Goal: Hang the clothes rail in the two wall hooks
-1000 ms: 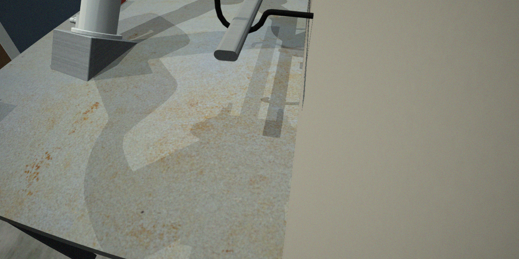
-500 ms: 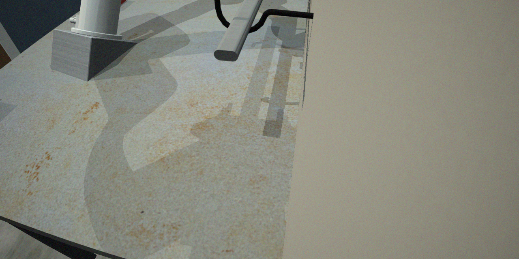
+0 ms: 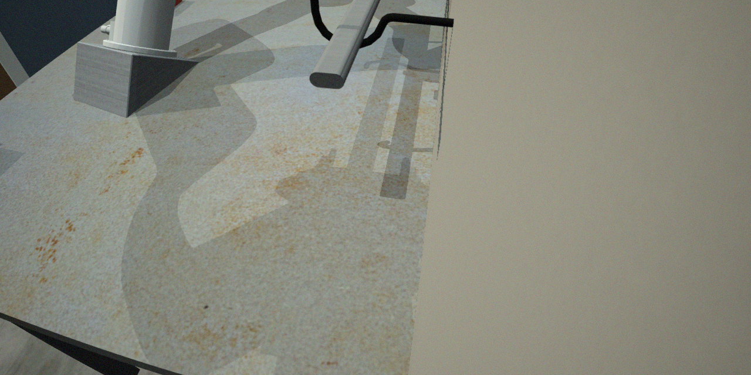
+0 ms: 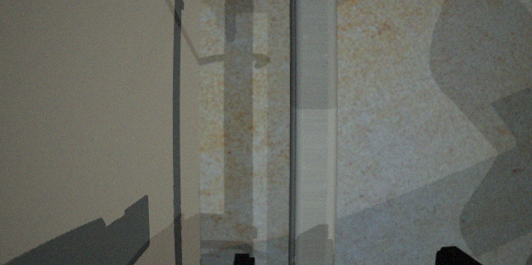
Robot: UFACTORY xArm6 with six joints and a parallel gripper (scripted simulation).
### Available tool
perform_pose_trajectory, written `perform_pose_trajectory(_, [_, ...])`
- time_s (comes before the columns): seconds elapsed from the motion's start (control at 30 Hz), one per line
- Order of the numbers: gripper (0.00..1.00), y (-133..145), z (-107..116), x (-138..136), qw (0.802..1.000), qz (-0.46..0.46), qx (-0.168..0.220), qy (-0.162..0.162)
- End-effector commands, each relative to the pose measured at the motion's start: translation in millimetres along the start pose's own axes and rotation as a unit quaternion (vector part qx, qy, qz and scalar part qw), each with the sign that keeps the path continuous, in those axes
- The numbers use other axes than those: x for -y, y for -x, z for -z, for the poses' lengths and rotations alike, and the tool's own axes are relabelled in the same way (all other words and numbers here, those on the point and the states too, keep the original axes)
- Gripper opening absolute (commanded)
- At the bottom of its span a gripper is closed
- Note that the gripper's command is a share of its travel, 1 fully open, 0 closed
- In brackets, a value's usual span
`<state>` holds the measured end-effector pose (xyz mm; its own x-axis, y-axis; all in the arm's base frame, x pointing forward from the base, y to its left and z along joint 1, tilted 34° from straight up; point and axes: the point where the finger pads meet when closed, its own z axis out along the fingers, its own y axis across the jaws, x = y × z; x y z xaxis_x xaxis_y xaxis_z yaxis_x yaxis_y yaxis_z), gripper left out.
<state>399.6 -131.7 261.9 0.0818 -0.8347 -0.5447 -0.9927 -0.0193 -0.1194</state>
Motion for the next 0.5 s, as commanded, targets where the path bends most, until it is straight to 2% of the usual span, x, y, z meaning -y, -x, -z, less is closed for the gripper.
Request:
perform_pose_trajectory(0.0, [0.82,0,1,1,1.000,0.000,-0.001,-0.001])
perform_pose_trajectory(0.03, [1.00,0,2,-1,1.000,0.000,-0.001,-0.002])
perform_pose_trajectory(0.47, [1.00,0,10,-18,1.000,0.000,-0.001,-0.001])
